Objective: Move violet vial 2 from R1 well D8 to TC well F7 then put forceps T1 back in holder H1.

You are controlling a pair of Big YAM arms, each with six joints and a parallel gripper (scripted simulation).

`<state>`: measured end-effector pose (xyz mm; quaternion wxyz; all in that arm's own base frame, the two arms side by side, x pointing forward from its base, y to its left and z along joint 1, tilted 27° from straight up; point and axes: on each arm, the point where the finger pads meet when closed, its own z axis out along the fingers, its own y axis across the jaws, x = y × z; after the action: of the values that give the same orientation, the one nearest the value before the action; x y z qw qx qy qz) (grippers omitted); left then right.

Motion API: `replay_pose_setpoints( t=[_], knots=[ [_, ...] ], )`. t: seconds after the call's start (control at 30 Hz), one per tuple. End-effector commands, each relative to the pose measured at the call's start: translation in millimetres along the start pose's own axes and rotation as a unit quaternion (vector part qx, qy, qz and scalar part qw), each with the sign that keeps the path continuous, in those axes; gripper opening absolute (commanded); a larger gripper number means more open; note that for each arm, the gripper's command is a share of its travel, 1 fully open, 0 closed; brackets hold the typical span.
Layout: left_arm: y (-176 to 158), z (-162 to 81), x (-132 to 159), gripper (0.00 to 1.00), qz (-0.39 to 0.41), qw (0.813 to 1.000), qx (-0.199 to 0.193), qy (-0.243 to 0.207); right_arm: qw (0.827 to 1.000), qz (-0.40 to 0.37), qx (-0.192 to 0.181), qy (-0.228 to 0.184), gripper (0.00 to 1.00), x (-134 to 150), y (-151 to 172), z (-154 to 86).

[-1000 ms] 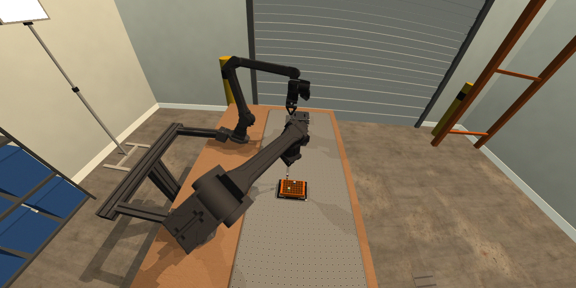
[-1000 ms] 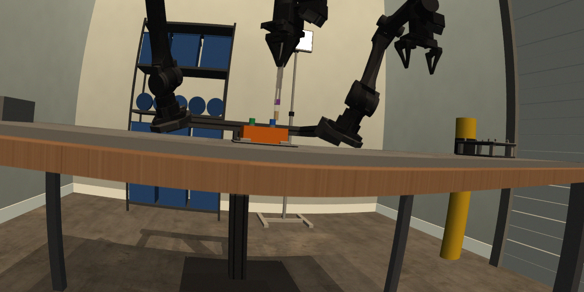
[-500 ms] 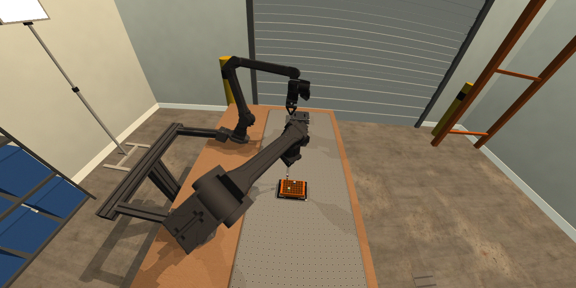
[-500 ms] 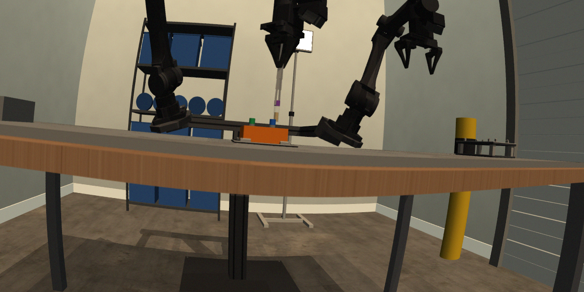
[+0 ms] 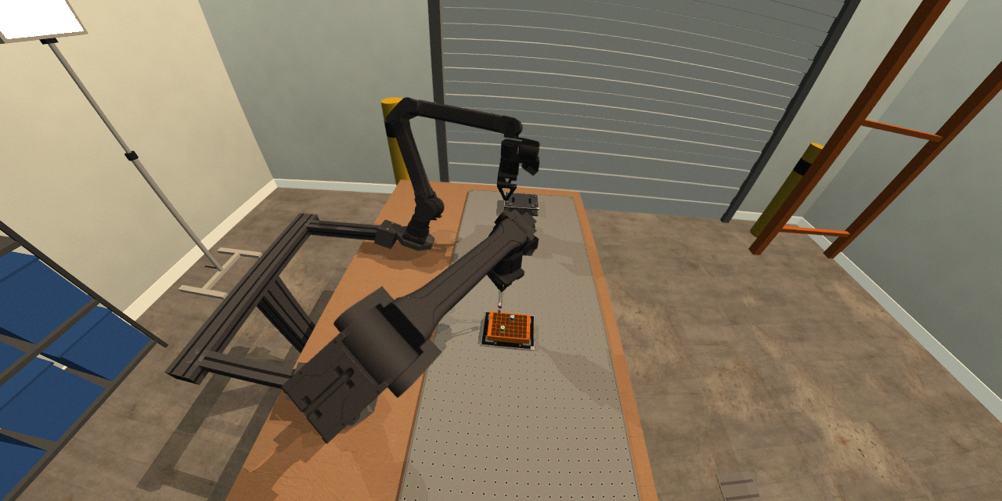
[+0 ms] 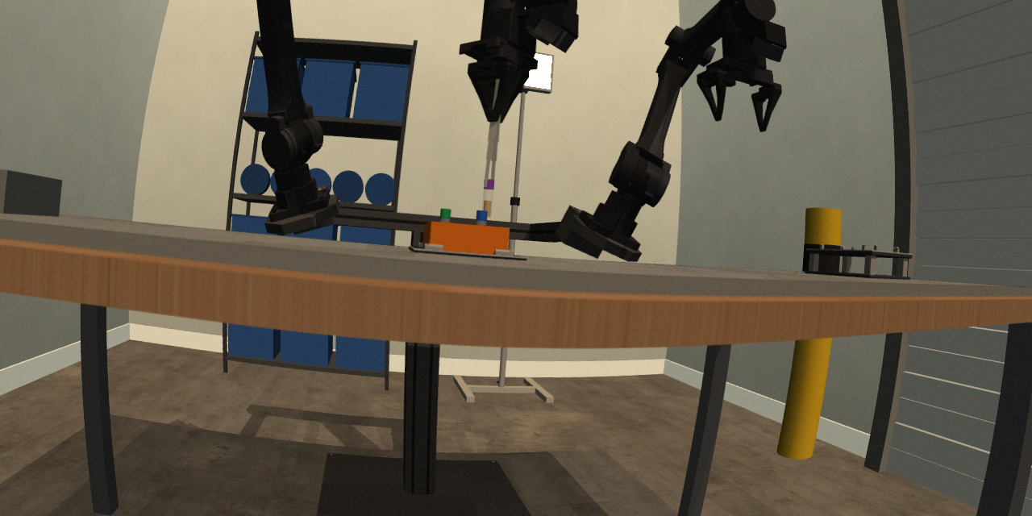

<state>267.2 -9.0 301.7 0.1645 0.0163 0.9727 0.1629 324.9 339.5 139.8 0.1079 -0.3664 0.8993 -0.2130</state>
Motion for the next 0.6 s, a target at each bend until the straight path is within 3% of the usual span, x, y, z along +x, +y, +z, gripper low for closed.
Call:
replay_pose_setpoints(
  t=[0.0,0.57],
  knots=[
    [2.5,-10.4,-9.1,1.0,-0.008,1.0,0.002,-0.014,1.0,0.002,-0.001,0.0,0.09,-3.5,-3.5,6.6],
    [2.5,-10.4,-9.1,1.0,-0.008,1.0,0.002,-0.014,1.0,0.002,-0.002,0.001,0.09,-2.1,-3.8,10.4]
  ],
)
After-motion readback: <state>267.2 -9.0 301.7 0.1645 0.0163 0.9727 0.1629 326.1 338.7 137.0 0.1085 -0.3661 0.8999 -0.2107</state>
